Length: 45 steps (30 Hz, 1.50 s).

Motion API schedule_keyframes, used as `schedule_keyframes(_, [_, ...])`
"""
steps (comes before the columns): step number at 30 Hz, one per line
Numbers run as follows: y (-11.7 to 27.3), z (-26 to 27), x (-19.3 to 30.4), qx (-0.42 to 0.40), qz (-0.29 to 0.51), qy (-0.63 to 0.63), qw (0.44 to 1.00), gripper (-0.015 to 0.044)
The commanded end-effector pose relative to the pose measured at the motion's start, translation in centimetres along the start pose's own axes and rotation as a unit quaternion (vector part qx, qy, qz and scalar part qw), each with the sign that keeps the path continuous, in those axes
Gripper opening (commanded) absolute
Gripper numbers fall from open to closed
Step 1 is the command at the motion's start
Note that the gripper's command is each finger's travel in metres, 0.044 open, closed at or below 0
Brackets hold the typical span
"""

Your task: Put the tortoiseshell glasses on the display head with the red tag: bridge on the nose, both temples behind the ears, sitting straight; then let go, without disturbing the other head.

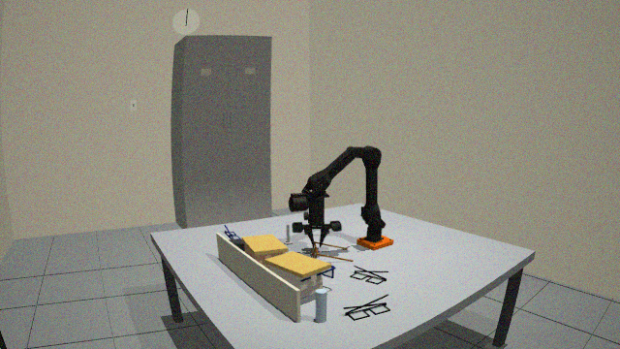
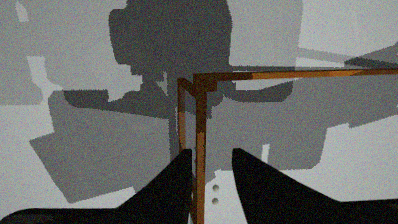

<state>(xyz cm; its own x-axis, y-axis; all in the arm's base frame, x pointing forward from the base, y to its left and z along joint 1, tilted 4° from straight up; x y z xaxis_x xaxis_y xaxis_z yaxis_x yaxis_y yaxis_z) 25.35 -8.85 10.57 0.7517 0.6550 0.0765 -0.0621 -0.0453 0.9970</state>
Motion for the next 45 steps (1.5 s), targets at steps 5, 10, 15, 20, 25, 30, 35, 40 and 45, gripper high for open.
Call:
schedule_keyframes(5, [4.6,1.0,0.2,-0.003,0.001,-0.002,1.000,0.0107])
schedule_keyframes(10, [4.1,1.0,0.2,-0.005,0.002,-0.004,1.000,0.0134])
schedule_keyframes(15, [4.1,1.0,0.2,-0.005,0.002,-0.004,1.000,0.0200])
schedule_keyframes(20, [4.2,0.8,0.2,-0.005,0.002,-0.004,1.000,0.0200])
schedule_keyframes(25, [4.6,0.2,0.0,-0.003,0.001,-0.005,1.000,0.0140])
schedule_keyframes(30, [4.6,0.2,0.0,-0.003,0.001,-0.005,1.000,0.0140])
schedule_keyframes(35, [4.4,0.2,0.0,-0.003,0.001,-0.005,1.000,0.0140])
schedule_keyframes(40, [3.7,0.3,0.1,-0.003,0.001,-0.005,1.000,0.0140])
schedule_keyframes(45, [2.9,0.4,0.1,-0.003,0.001,-0.005,1.000,0.0140])
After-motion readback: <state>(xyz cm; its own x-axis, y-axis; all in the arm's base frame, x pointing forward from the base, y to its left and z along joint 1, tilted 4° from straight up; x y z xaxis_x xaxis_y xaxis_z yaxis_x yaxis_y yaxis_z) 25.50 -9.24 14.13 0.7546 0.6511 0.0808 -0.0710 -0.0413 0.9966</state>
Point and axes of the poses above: the point midway between the two fingers, 35 mm back from their tips, its own y axis back along the fingers, its own z axis across the jaws, x = y × z, the point moved 5 cm from there along y, back along the fingers, and after that the axes turned 11 degrees about -y, right-handed, at the moved point
